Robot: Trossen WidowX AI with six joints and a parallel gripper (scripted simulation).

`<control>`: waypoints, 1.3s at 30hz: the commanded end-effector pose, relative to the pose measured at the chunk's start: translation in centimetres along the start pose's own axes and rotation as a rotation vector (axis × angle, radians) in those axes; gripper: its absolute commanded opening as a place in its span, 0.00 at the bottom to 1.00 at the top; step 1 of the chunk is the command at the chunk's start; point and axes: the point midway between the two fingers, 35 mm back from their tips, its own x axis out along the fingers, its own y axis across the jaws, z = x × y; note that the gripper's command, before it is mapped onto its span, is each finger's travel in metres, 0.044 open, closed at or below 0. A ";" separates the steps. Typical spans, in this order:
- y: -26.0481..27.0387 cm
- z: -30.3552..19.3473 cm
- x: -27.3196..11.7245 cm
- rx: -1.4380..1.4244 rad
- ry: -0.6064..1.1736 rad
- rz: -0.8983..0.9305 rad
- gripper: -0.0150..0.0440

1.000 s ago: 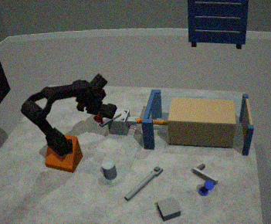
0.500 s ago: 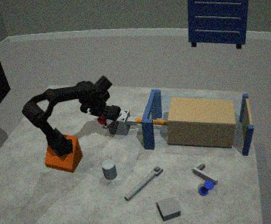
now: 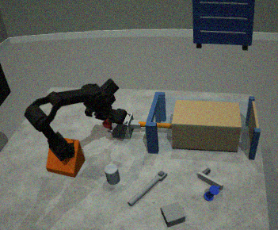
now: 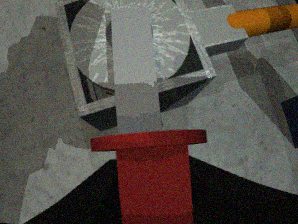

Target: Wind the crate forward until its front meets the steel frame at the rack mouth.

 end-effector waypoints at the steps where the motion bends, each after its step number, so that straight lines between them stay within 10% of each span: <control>1: -1.6 0.0 0.3 0.015 0.007 -0.035 0.25; 39: -5.8 1.7 1.0 0.016 0.006 -0.038 0.25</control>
